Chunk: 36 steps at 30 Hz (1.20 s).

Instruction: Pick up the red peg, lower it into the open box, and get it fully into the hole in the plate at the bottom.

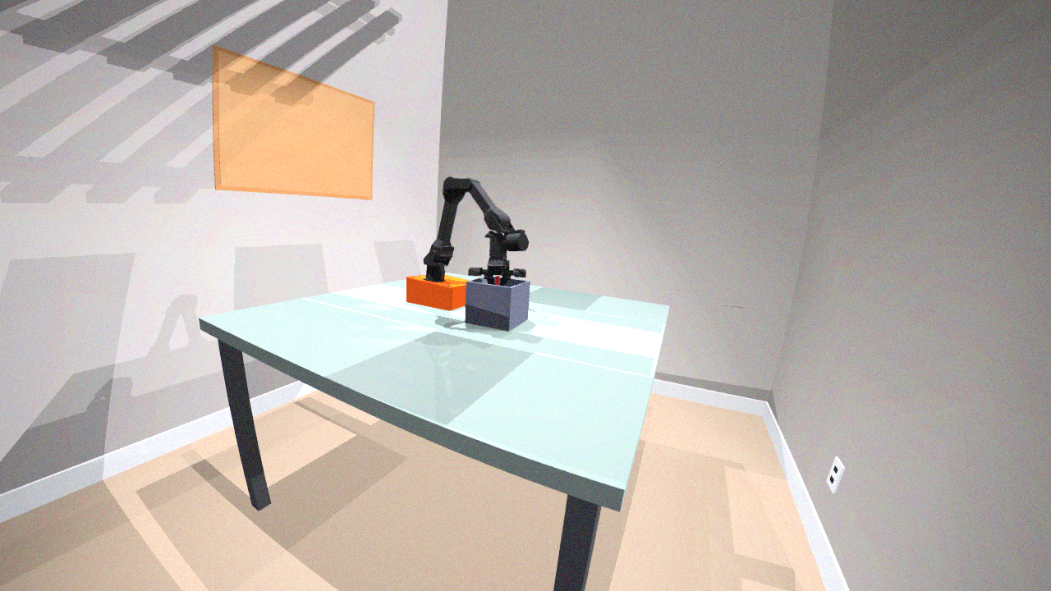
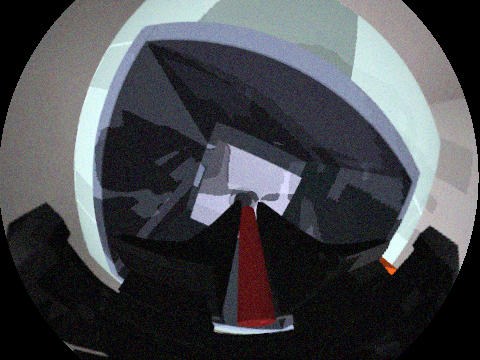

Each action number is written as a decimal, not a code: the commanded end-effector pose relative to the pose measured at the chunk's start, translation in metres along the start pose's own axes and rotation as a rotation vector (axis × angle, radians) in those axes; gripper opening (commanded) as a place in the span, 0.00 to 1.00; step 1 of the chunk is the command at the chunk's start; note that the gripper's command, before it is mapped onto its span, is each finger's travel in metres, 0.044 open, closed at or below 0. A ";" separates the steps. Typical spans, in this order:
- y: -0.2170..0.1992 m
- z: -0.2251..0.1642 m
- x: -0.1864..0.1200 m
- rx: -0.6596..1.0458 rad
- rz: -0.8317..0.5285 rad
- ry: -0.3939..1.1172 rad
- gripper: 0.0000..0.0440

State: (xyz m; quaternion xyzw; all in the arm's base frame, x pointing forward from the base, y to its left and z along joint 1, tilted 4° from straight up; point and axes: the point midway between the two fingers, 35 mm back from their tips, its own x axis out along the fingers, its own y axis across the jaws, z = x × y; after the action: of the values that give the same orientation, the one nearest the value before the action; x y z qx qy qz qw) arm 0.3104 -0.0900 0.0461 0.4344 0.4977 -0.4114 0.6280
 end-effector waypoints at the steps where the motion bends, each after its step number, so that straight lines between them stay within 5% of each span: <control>1: 0.000 0.001 0.007 -0.011 -0.005 0.004 0.00; 6: 0.000 0.003 0.013 -0.028 -0.018 0.003 0.05; 12: 0.001 0.002 0.020 -0.044 -0.034 0.032 0.31; 36: 0.007 0.018 0.003 -0.038 -0.003 0.213 0.51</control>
State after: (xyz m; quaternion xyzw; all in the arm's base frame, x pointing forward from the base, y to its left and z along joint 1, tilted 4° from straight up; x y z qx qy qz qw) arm 0.3205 -0.1038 0.0431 0.4555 0.5695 -0.3607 0.5814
